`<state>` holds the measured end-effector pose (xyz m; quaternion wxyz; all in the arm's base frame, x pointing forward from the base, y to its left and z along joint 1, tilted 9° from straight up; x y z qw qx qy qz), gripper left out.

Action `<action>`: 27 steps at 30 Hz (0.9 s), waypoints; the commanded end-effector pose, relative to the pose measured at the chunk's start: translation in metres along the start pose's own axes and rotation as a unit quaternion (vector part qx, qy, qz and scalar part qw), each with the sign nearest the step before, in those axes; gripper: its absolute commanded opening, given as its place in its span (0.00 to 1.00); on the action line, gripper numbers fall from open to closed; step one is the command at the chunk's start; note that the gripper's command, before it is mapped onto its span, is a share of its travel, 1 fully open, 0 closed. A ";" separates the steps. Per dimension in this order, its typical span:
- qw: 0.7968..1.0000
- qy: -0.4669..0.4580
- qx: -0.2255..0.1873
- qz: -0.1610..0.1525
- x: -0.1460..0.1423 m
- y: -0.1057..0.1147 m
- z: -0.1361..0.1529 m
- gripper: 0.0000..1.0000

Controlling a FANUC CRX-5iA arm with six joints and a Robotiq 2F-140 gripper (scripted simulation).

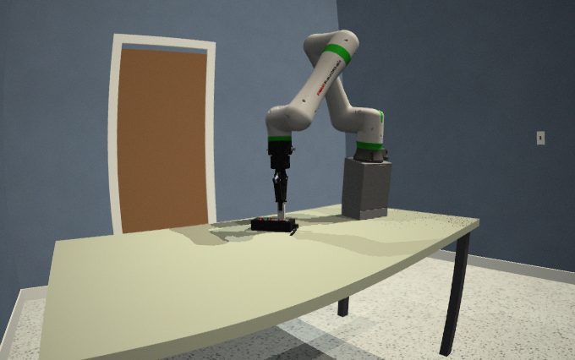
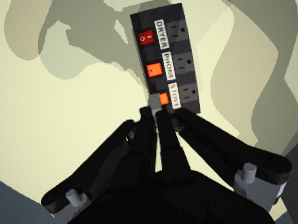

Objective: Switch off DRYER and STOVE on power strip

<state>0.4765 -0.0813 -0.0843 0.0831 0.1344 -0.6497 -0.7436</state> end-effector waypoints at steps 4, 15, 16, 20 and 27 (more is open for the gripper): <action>1.000 0.000 0.000 0.000 0.000 -0.001 0.000 0.00; 1.000 0.000 0.000 0.000 0.000 -0.005 0.000 0.00; 1.000 0.000 0.000 0.000 0.000 -0.005 0.000 0.00; 1.000 0.000 0.000 0.000 0.000 -0.007 0.000 0.00; 1.000 0.000 0.000 0.000 0.000 -0.009 0.000 0.00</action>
Point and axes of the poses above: the point where the finger pads meet when closed, its own y axis back along the fingers, its own x axis across the jaws, z = x × y, the point moved 9 cm from there along y, back along the fingers, and after that the axes turned 14 degrees about -y, right-handed, at the moved point
